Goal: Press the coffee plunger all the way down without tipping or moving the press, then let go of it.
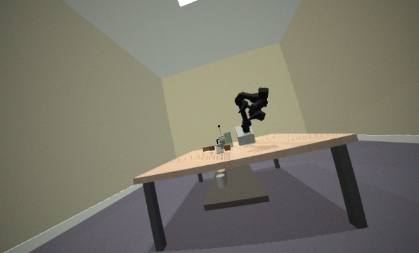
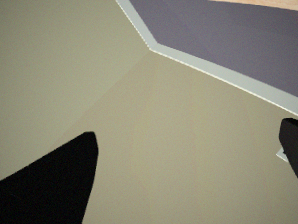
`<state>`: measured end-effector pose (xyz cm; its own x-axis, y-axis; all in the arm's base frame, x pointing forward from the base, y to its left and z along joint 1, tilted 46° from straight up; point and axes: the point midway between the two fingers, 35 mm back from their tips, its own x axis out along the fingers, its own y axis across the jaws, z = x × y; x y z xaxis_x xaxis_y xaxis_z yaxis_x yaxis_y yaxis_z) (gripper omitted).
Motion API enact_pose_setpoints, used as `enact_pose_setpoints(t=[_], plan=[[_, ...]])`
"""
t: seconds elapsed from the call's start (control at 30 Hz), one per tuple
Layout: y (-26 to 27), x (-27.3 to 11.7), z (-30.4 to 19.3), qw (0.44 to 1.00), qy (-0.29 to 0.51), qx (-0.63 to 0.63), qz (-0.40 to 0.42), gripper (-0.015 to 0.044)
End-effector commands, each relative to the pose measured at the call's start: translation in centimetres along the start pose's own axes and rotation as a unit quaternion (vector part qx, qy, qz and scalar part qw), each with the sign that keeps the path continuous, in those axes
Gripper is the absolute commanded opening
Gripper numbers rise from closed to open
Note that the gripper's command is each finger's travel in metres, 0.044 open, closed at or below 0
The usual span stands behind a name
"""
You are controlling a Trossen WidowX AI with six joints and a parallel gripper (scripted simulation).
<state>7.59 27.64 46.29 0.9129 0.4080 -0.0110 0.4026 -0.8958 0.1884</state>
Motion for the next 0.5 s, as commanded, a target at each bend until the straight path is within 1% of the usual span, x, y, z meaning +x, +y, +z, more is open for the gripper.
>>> enact_pose_setpoints(t=[0.0, 0.03, 0.1, 0.23, 0.27, 0.47], plan=[[0.1, 0.2, 0.0, 1.0, 0.0, 0.002, 0.0, 0.0426], [0.1, 0.5, 0.2, 1.0, -0.001, -0.008, 0.002, 0.044], [0.3, 1.6, 0.6, 0.999, -0.005, -0.035, 0.007, 0.044], [1.1, 5.3, 2.5, 0.988, -0.027, -0.152, 0.024, 0.044], [2.7, 6.0, 3.0, 0.982, -0.038, -0.182, 0.046, 0.044], [5.4, 12.0, 7.3, 0.928, -0.1, -0.355, 0.045, 0.044]])
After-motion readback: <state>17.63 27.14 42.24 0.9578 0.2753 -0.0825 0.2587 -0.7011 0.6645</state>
